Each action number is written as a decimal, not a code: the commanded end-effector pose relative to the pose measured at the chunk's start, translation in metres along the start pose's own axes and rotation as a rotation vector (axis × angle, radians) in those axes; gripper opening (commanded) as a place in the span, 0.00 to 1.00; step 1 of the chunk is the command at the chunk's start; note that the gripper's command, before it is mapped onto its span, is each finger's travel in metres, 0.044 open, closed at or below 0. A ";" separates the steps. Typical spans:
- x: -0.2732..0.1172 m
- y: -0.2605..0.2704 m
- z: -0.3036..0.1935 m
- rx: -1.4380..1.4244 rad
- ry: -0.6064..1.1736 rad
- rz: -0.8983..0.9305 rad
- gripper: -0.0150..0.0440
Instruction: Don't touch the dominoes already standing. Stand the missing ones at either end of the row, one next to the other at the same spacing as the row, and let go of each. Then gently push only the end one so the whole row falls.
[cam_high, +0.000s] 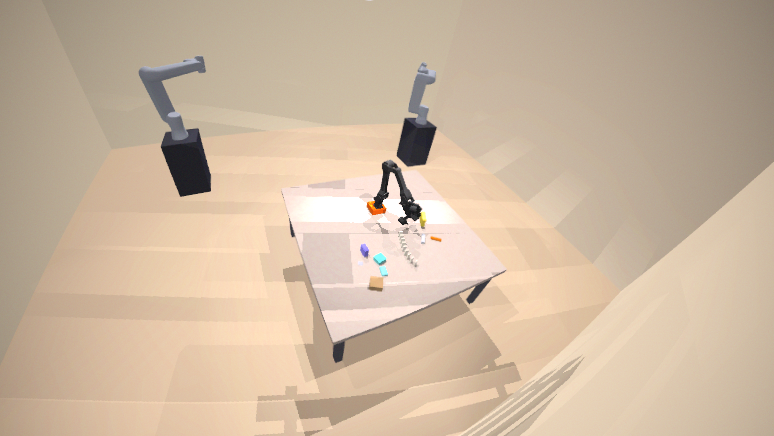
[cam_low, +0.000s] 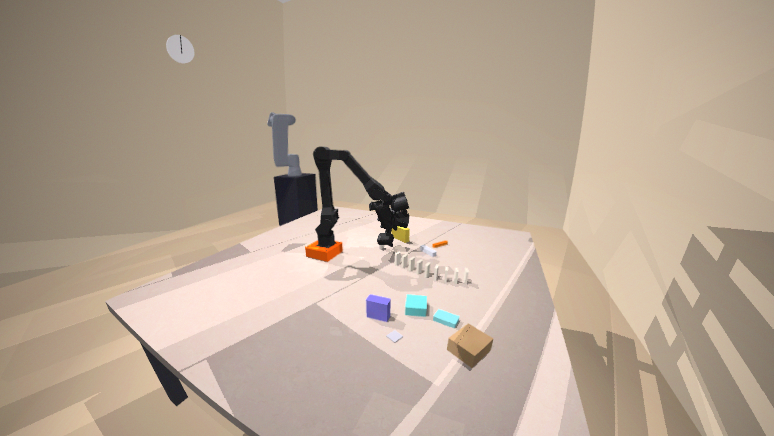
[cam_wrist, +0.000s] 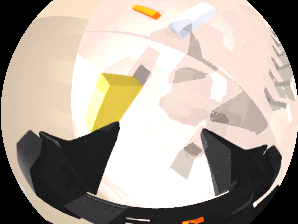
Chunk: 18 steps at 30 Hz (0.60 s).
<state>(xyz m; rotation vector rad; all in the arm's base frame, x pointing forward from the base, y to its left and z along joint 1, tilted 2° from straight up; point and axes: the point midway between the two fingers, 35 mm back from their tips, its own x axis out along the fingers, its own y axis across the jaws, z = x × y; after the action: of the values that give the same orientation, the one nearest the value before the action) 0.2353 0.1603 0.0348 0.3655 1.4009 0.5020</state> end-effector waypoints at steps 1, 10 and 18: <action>-0.059 0.022 -0.025 0.340 0.053 -0.473 1.00; -0.070 0.023 -0.031 0.371 0.051 -0.537 1.00; -0.070 0.024 -0.032 0.371 0.051 -0.537 1.00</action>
<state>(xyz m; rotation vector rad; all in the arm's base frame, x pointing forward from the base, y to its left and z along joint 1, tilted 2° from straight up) 0.1952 0.1424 0.0969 0.2599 1.5762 -0.1695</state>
